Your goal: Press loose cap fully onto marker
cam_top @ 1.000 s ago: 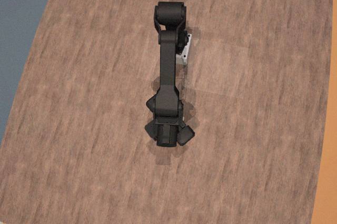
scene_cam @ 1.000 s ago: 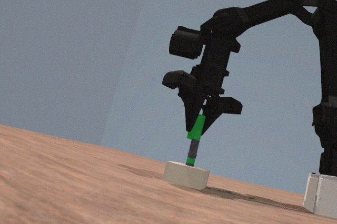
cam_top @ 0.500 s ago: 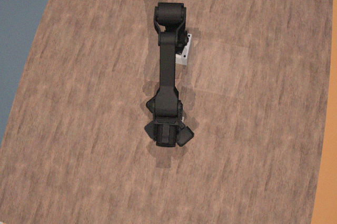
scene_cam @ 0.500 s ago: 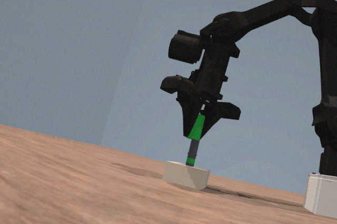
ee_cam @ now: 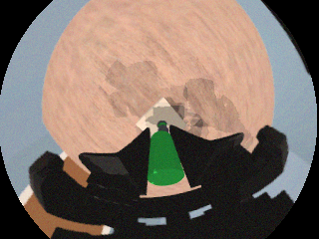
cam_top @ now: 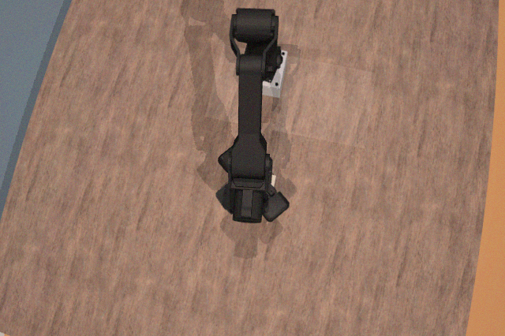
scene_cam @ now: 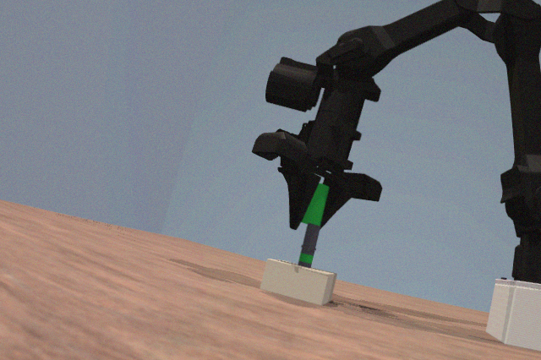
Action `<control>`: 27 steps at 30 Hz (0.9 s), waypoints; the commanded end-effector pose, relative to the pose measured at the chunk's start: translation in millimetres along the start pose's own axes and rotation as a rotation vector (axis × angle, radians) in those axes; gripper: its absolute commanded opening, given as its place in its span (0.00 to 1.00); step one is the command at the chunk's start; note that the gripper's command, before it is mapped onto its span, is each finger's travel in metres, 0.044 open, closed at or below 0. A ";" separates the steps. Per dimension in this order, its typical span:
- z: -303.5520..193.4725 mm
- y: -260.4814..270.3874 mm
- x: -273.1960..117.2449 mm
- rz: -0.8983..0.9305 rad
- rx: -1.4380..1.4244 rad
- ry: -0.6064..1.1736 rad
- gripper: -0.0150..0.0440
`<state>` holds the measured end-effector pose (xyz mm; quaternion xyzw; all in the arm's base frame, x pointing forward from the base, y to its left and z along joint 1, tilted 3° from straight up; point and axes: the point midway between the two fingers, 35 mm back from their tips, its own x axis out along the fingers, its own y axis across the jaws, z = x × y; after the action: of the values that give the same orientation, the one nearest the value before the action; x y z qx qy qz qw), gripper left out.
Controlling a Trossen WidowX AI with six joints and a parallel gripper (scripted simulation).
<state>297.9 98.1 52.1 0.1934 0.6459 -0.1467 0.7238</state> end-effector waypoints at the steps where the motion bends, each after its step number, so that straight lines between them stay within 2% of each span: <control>1: -3.9 -4.7 28.1 -0.037 -0.002 0.038 0.25; 18: 4.1 -4.7 46.2 -0.037 -0.002 0.037 0.25; 27: 4.7 -4.0 41.7 -0.037 -0.002 0.037 0.25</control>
<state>305.2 94.5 15.8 0.1859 0.6577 -0.1515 0.7141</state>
